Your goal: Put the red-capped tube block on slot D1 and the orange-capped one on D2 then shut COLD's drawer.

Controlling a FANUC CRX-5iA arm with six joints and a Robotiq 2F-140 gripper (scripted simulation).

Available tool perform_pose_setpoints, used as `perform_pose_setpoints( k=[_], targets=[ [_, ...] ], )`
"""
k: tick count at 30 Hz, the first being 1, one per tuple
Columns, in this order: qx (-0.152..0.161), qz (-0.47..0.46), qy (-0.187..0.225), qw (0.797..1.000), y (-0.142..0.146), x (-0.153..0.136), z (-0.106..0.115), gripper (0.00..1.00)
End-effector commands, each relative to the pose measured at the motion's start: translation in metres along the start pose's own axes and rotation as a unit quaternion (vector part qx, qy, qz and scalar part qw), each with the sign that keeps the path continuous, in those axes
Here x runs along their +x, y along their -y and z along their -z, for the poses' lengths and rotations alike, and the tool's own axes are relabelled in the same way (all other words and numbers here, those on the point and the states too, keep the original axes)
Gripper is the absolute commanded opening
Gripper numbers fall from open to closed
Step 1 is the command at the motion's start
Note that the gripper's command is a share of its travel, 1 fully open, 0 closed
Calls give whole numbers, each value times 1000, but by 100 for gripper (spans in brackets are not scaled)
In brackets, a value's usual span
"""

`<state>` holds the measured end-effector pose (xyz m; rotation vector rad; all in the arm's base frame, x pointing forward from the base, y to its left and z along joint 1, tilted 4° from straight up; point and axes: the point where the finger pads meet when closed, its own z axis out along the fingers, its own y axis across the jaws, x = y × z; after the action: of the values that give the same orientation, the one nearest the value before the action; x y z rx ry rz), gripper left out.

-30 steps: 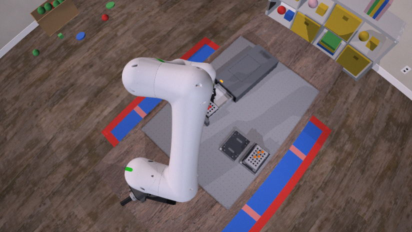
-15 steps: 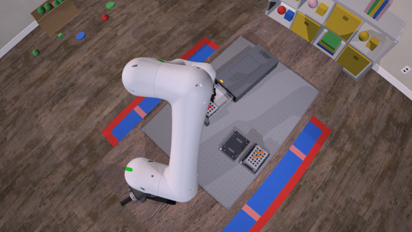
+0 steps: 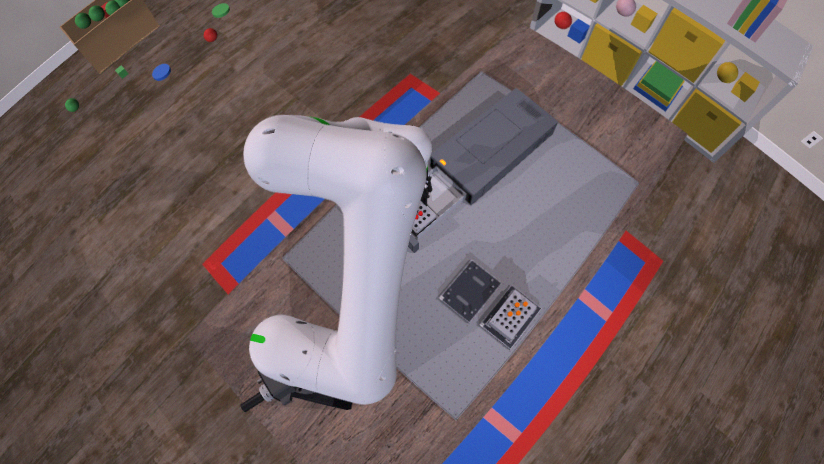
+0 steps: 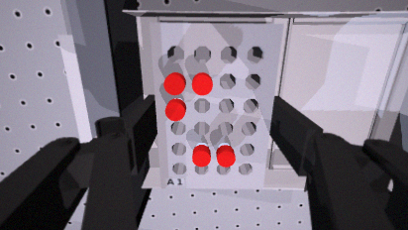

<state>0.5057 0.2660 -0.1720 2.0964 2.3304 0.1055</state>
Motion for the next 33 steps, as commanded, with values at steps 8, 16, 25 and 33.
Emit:
perform_pose_setpoints(
  k=[8, 16, 25, 33],
  targets=[
    [-1, 0, 0, 1000, -1, 0, 4, 10],
    [-1, 0, 0, 1000, -1, 0, 6, 10],
    [-1, 0, 0, 1000, -1, 0, 9, 10],
    [-1, 0, 0, 1000, -1, 0, 13, 10]
  ],
)
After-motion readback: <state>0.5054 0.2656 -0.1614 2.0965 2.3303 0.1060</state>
